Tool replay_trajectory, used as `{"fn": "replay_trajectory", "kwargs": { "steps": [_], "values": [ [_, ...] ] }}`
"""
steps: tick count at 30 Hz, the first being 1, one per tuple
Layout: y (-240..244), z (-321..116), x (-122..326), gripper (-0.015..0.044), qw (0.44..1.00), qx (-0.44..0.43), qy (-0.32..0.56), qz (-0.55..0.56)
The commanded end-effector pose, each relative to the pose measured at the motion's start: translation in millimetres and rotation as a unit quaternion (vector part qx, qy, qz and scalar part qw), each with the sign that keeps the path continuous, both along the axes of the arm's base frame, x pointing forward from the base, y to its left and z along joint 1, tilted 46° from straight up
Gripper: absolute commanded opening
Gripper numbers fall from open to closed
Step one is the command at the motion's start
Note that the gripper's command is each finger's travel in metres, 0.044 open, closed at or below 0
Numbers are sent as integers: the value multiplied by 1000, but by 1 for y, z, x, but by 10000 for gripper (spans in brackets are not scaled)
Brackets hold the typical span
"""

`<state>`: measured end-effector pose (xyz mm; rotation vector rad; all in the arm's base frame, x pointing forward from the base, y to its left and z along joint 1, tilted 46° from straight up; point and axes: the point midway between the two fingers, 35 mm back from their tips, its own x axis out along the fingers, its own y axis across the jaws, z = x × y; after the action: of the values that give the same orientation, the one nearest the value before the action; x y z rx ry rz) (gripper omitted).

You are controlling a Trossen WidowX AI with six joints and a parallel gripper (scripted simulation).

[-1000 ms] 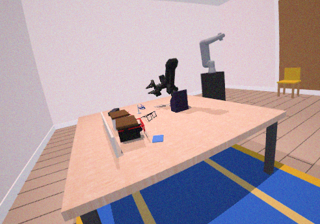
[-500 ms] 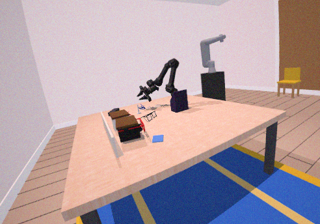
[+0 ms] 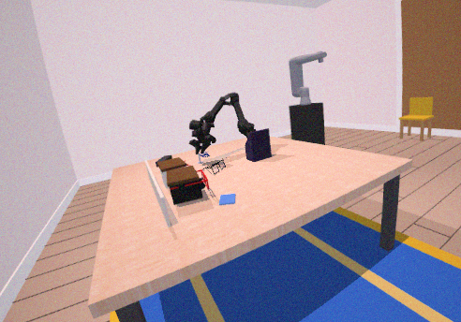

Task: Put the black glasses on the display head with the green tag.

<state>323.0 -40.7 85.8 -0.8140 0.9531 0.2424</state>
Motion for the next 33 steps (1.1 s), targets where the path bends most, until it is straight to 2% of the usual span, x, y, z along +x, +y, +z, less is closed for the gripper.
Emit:
{"fn": "replay_trajectory", "kwargs": {
  "steps": [1,4,7,12,18,21,33],
  "values": [
    [28,-37,-12,200,994,-21,98,-37],
    [45,-62,-29,200,981,-67,168,-67],
    [59,-79,-51,200,960,-148,220,-91],
    [73,-88,-71,200,924,-288,229,-106],
    [75,-89,-71,200,922,-293,228,-106],
    [75,-89,-71,121,922,-293,228,-106],
    [72,-92,-70,120,922,-293,228,-106]
  ]
}}
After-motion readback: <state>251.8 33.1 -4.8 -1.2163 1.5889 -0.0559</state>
